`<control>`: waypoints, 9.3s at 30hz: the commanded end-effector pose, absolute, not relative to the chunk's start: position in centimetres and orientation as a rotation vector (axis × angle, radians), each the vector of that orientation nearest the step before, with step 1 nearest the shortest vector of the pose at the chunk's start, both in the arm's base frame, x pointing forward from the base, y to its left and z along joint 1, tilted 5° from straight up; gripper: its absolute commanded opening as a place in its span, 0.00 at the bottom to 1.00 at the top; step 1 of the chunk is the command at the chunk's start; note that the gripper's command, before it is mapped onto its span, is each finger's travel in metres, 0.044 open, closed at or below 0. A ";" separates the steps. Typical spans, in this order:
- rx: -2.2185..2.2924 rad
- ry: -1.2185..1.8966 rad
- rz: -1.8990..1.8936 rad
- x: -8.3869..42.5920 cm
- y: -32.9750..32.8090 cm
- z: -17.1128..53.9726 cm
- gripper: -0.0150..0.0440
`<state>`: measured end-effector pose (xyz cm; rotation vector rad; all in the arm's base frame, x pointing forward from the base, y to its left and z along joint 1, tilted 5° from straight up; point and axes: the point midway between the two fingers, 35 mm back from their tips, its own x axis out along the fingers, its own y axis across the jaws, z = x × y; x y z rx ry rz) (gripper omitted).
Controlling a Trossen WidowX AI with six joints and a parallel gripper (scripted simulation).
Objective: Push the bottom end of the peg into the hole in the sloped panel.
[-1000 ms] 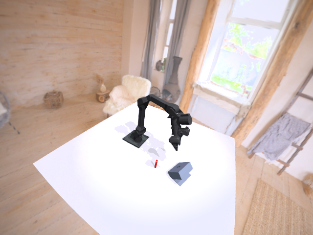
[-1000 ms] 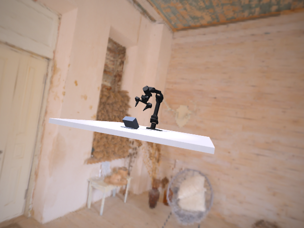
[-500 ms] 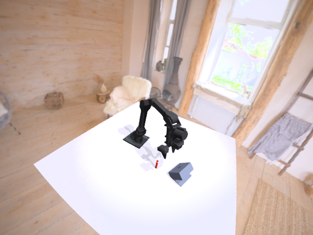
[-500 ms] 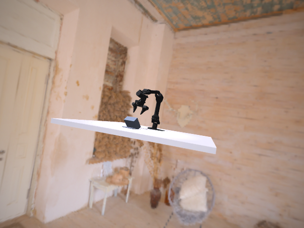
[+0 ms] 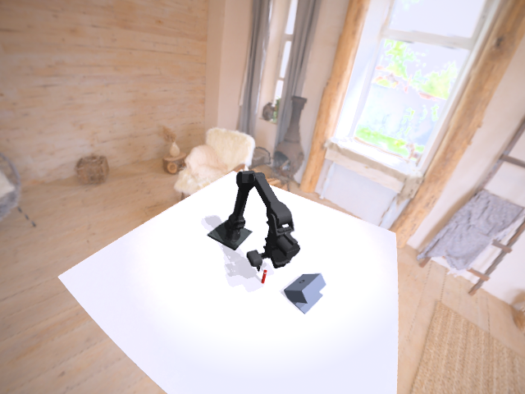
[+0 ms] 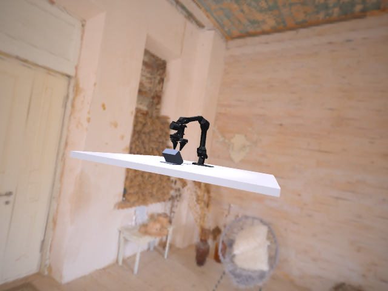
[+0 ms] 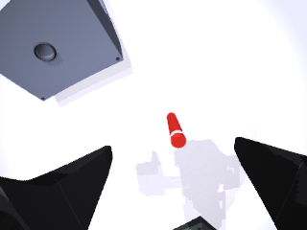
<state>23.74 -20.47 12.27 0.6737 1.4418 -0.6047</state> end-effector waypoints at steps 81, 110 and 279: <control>0.734 1.461 -0.627 23.1 -20.5 8.0 0.25; 0.726 1.414 -0.648 23.4 -20.6 13.6 0.25; 0.733 0.568 -0.644 32.1 -15.2 12.3 0.25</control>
